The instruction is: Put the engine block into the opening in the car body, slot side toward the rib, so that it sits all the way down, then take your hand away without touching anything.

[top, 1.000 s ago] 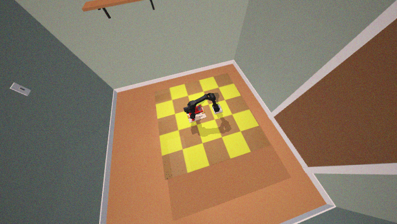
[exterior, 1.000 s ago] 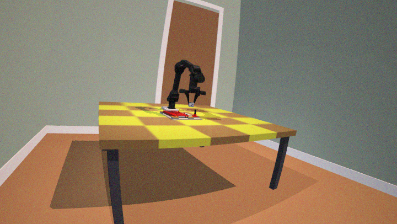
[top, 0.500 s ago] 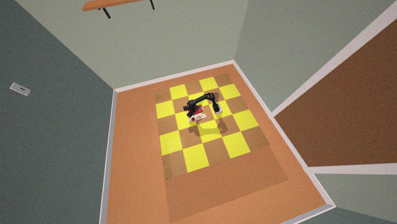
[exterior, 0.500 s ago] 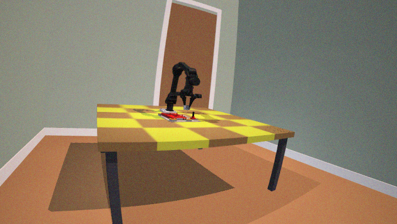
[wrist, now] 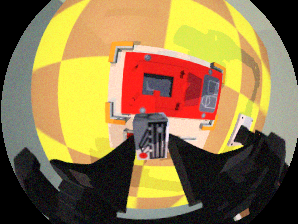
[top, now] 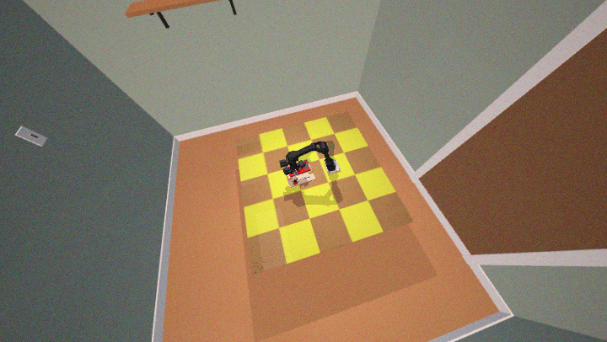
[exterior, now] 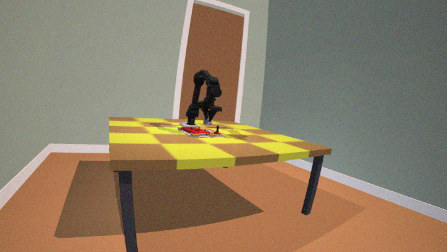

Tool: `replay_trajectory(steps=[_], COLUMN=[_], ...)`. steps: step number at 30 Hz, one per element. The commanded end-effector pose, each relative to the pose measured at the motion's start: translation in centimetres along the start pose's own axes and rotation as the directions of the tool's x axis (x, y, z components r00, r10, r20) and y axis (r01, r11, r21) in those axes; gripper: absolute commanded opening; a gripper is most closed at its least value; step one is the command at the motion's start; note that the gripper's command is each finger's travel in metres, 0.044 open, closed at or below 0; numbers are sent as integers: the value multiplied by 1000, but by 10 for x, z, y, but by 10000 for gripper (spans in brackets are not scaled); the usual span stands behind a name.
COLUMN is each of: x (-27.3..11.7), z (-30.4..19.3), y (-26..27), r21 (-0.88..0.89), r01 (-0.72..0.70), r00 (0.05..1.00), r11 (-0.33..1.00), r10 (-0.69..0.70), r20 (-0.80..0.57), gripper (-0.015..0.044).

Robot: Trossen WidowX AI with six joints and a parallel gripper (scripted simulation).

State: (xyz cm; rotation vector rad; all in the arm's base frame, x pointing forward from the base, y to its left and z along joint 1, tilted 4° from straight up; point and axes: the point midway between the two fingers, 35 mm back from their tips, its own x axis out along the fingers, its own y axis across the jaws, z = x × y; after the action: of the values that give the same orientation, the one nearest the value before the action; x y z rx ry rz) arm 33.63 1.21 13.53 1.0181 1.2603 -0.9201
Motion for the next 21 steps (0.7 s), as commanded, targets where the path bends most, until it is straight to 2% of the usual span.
replay_trajectory(steps=[1, 11, 21], x=[2, 7, 11], z=[3, 16, 28], y=[-1, -5, -8], r21=[124, 455, 731], r01=[2, 3, 3], r00=[1000, 1000, 1000], r11=[992, 891, 682], r10=[-1, -1, -1], r20=[-5, -4, -3], gripper=[0, 0, 0])
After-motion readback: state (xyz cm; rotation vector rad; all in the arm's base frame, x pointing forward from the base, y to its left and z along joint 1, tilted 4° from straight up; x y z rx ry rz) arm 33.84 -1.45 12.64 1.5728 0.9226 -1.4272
